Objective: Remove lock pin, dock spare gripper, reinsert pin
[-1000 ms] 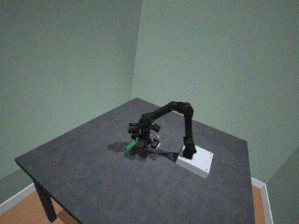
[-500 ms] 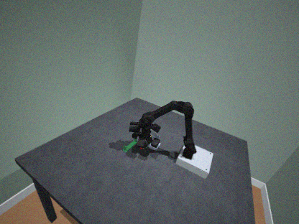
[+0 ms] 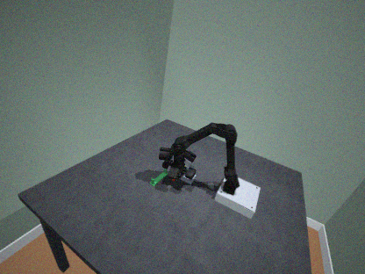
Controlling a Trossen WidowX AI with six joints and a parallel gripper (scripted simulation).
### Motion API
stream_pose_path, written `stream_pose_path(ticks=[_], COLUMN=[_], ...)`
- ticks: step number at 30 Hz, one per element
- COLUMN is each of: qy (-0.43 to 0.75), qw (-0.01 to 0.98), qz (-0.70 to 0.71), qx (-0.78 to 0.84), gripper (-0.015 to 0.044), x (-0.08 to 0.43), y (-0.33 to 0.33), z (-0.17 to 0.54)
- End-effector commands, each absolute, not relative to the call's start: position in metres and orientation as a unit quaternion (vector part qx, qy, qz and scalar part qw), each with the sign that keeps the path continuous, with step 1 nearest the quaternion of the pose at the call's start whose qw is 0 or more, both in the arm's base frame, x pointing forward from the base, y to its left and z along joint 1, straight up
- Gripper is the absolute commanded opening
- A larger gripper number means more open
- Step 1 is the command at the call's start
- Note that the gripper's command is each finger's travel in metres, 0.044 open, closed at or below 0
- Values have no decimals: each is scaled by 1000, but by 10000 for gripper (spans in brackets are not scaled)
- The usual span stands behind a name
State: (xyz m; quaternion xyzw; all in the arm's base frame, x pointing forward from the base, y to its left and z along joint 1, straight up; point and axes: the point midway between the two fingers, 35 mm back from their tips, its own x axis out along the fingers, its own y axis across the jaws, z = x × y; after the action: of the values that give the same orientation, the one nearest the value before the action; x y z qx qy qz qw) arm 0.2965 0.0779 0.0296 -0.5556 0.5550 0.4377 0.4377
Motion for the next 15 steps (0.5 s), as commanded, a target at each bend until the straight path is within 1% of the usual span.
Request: stream_pose_path(ticks=[1,15], qy=[554,555], qw=[438,437], qz=[438,440], qx=[-556,-555], gripper=[0,0], x=[296,297], y=[75,64], z=[30,30])
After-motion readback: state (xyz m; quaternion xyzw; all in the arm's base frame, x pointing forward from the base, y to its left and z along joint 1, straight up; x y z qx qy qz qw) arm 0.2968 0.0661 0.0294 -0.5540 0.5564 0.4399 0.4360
